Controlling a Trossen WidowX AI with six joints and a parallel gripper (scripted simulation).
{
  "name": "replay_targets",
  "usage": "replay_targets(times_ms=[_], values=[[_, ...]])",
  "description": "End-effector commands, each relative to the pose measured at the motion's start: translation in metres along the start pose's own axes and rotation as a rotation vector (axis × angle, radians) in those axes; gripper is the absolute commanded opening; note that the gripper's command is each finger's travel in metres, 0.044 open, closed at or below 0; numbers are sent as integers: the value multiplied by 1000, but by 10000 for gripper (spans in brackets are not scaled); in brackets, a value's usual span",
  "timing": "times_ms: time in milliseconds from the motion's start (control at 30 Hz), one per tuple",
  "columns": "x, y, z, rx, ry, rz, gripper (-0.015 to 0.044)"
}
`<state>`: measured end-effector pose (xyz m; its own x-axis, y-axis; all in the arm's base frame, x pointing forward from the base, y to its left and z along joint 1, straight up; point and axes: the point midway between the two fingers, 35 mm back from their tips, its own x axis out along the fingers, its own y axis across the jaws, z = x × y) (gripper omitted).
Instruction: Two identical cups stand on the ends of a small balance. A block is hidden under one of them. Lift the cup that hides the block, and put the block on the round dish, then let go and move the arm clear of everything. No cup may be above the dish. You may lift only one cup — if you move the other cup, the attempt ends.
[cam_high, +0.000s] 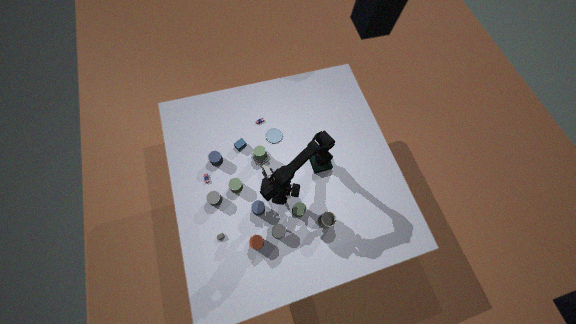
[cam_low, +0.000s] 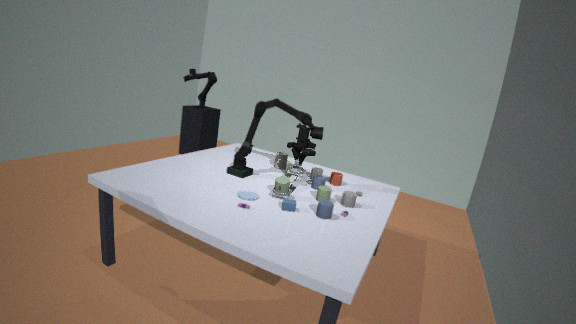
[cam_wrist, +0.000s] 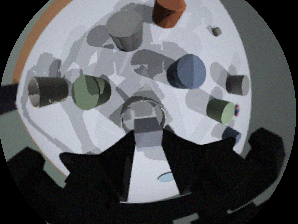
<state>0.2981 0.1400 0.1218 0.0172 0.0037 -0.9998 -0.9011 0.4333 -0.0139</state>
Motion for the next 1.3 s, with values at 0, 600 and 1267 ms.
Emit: replay_targets(times_ms=[0, 600, 1267], values=[[-17, 0, 1, -1, -8, -3, 0], [-49, -29, -29, -5, -4, -3, 0], [-13, -108, -157, -5, 6, -9, 0]])
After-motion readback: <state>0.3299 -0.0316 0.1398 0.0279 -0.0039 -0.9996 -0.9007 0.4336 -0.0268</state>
